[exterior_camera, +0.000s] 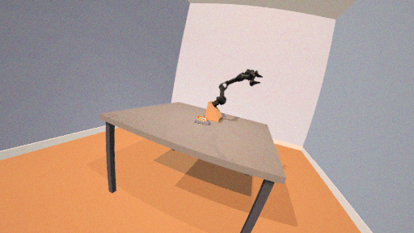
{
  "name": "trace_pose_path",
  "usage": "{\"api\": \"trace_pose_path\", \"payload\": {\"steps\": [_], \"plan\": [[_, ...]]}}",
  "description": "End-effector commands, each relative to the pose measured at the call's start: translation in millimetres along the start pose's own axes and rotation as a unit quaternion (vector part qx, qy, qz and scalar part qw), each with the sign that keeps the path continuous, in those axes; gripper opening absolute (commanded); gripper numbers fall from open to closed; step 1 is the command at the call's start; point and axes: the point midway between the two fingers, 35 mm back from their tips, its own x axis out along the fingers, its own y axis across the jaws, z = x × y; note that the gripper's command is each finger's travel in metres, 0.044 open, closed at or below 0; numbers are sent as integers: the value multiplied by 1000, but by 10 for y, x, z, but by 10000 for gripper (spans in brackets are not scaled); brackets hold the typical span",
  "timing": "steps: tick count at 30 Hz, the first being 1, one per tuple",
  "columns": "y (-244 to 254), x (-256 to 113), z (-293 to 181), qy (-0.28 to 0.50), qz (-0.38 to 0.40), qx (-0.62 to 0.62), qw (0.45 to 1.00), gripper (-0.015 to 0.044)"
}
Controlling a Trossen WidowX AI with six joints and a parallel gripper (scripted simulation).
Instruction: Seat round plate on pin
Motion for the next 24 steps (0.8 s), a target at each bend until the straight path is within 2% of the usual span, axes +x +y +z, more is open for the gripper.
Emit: {"api": "trace_pose_path", "payload": {"steps": [1, 3, 8, 11, 15, 20, 24], "plan": [[-21, 21, 11, -3, -4, -5, 1000, 374], [-200, 185, 113, -27, -37, -44, 998, 321], [-1017, 700, 512, -40, -174, -116, 977, 190], [-1278, 802, 760, -77, -205, -130, 967, 111], [-2067, 938, 1179, -66, -324, -174, 928, 6], [-2763, 876, 1545, -41, -421, -197, 884, 0], [-3524, 606, 1930, 2, -520, -204, 830, 0]]}}
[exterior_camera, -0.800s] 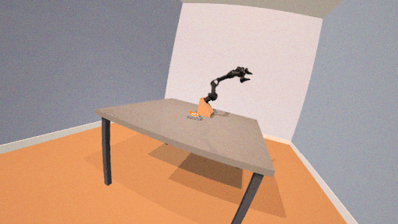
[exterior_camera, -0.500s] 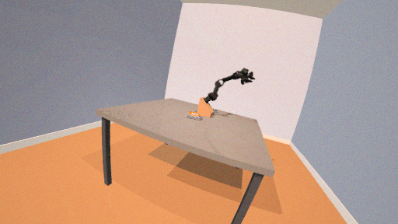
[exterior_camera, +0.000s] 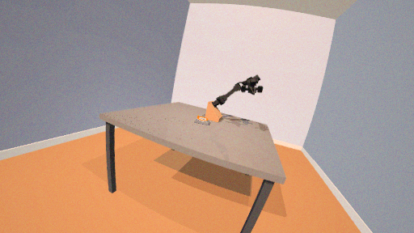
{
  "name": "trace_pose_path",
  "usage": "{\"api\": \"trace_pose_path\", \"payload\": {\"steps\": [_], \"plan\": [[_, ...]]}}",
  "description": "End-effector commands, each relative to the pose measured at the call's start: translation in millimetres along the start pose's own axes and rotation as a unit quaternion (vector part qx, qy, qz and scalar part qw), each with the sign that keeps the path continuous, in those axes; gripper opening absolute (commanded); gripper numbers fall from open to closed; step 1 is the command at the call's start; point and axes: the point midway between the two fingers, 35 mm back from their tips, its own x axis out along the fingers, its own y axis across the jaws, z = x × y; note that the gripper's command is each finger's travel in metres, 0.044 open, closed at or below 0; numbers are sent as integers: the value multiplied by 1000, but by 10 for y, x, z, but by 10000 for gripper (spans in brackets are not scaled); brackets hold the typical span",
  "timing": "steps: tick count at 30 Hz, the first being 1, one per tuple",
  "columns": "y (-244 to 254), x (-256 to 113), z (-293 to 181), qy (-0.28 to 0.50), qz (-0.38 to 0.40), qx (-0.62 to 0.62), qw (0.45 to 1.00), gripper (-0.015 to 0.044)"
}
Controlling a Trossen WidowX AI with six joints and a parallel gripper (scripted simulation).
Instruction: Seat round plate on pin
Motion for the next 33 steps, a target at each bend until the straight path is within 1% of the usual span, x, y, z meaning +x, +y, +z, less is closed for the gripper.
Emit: {"api": "trace_pose_path", "payload": {"steps": [1, 3, 5, 8, 10, 16, 18, 24, 26, 31, 33], "plan": [[-481, 314, -20, 39, -62, -16, 997, 0], [-768, 424, -1, 51, -98, -25, 994, 0], [-1215, 549, 9, 76, -148, -37, 985, 0], [-1829, 689, -61, 131, -199, -47, 970, 0], [-1949, 712, -89, 145, -207, -48, 966, 0], [-2989, 760, -430, 269, -249, -44, 929, 0], [-3105, 744, -479, 283, -251, -41, 925, 0], [-4002, 474, -994, 392, -234, 2, 890, 0], [-4077, 438, -1054, 402, -229, 7, 887, 0], [-4538, 135, -1543, 460, -178, 57, 868, 0], [-4603, 87, -1633, 468, -166, 68, 865, 0]]}}
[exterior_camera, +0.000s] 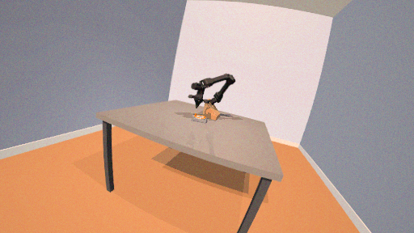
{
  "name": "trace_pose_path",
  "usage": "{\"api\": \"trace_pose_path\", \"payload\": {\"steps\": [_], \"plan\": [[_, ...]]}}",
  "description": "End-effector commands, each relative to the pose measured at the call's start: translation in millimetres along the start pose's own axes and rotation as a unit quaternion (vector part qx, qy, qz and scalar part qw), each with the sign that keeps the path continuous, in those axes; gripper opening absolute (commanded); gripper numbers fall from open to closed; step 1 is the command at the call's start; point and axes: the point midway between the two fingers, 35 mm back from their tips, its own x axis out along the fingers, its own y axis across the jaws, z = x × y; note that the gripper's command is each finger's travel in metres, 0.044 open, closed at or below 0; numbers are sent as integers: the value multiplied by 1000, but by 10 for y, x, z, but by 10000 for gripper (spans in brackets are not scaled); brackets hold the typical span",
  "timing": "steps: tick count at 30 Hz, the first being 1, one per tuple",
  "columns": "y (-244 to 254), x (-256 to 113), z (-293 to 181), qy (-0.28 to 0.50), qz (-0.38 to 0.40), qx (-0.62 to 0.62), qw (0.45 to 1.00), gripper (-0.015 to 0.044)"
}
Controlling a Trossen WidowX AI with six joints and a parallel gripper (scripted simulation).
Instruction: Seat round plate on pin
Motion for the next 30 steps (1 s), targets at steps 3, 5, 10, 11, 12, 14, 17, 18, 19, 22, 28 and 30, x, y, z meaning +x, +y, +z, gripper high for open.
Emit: {"api": "trace_pose_path", "payload": {"steps": [3, 5, 10, 11, 12, 14, 17, 18, 19, 22, 28, 30], "plan": [[-117, 158, -141, 25, 35, 5, 999, 0], [-117, 168, -142, 25, 35, 5, 999, 0], [-104, 423, -157, 25, 35, 5, 999, 0], [-100, 486, -164, 25, 35, 5, 999, 0], [-94, 548, -173, 25, 36, 5, 999, 0], [-88, 628, -190, 25, 36, 5, 999, 0], [-90, 638, -201, 25, 36, 5, 999, 0], [-91, 638, -206, 25, 36, 5, 999, 0], [-93, 638, -214, 25, 36, 5, 999, 0], [-98, 636, -246, 25, 36, 5, 999, 0], [-105, 637, -328, 25, 36, 5, 999, 0], [-105, 640, -353, 26, 36, 5, 999, 0]]}}
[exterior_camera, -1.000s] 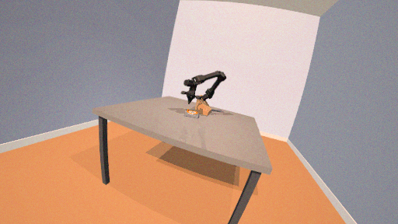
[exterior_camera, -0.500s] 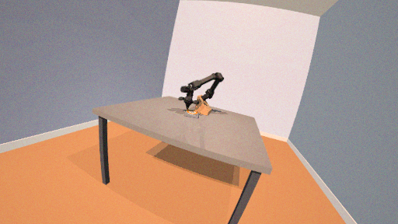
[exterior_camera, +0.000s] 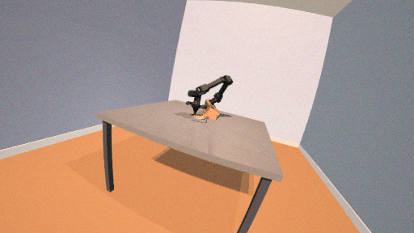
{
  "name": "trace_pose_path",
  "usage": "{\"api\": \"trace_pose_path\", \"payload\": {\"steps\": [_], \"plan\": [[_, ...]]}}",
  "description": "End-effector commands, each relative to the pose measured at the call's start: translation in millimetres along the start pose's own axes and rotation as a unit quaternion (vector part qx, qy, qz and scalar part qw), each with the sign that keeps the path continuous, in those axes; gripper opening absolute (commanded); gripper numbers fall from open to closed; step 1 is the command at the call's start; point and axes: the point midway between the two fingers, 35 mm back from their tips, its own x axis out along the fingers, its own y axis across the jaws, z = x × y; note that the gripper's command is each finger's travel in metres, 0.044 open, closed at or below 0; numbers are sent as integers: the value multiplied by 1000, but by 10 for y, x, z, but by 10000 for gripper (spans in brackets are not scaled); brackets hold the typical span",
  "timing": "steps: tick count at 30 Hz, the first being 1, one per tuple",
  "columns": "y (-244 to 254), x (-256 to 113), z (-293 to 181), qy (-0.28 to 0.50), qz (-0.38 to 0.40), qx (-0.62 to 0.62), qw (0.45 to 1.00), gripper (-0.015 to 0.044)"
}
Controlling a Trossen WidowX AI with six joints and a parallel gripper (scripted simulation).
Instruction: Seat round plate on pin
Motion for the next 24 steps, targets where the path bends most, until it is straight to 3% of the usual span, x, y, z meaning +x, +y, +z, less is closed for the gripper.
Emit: {"api": "trace_pose_path", "payload": {"steps": [1, 24], "plan": [[12, 16, -72, 3, 2, 0, 1000, 0], [19, 23, -166, 4, 2, 0, 1000, 0]]}}
